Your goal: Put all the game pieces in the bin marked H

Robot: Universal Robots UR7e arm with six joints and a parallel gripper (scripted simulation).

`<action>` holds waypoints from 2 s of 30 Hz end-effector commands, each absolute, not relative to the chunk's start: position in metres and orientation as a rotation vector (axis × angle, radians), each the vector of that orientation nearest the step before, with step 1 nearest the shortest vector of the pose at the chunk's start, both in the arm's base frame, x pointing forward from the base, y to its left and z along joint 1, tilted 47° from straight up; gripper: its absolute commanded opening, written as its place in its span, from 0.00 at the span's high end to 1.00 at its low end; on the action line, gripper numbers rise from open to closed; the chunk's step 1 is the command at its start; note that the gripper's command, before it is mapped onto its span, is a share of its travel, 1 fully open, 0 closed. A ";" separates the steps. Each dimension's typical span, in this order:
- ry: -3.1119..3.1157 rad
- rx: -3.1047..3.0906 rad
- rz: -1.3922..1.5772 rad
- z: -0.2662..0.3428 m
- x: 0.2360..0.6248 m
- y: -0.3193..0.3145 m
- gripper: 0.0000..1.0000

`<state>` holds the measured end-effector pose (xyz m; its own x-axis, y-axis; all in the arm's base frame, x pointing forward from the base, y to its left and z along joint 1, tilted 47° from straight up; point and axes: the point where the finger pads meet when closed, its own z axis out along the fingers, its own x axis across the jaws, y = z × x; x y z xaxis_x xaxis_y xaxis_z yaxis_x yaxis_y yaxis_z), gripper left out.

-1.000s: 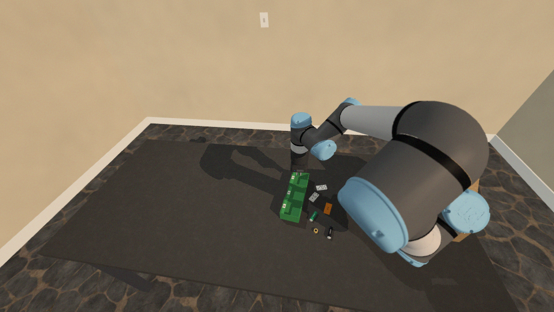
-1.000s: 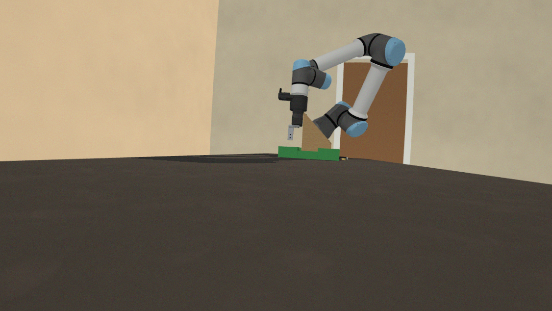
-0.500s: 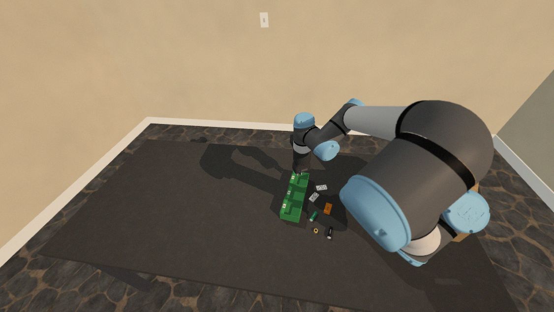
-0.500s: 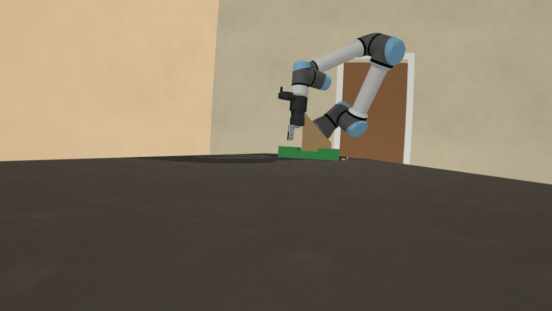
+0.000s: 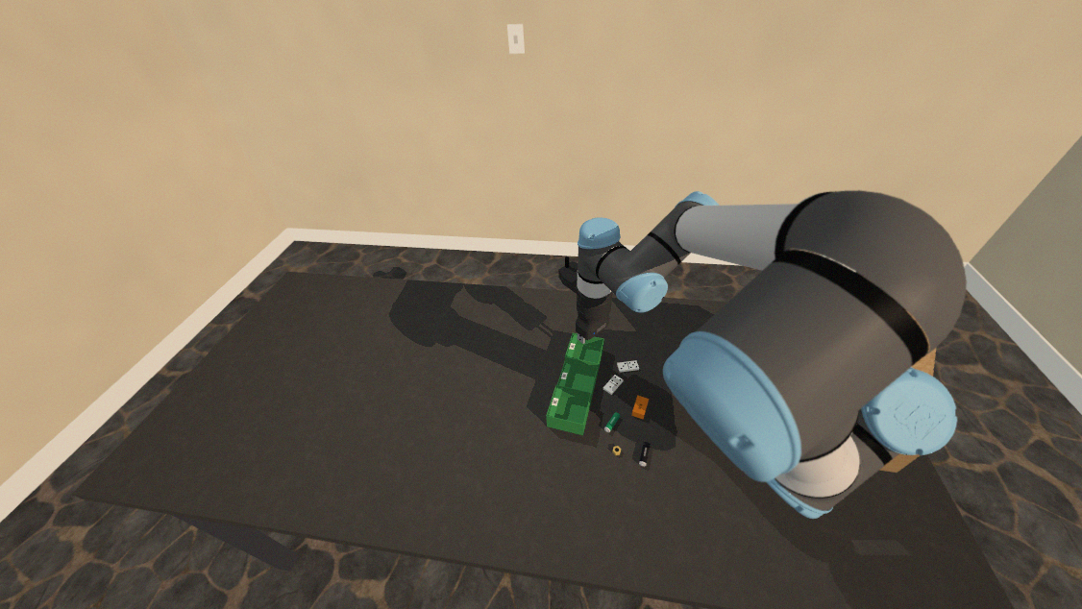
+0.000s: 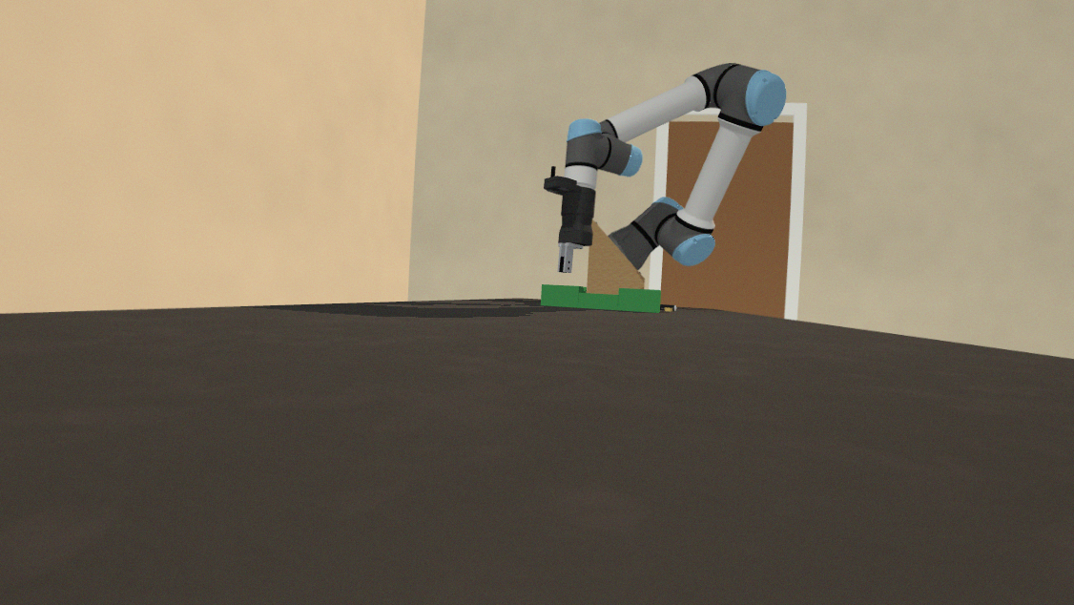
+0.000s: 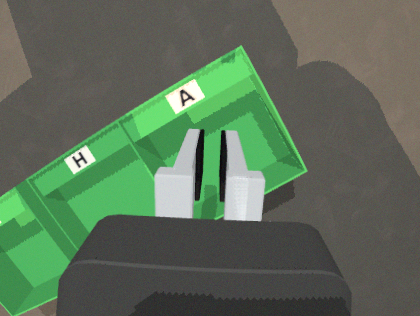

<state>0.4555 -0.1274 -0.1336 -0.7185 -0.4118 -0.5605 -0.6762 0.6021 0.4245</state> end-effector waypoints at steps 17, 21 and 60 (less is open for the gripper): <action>2.039 -1.371 0.721 -0.133 0.456 -0.128 0.69; 2.017 -1.393 0.713 -0.133 0.456 -0.128 0.69; 2.017 -1.393 0.713 -0.174 0.465 -0.086 0.69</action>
<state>0.4650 -0.0856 -0.1745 -0.2865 -0.6340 -0.7183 -0.9449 0.3107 0.1027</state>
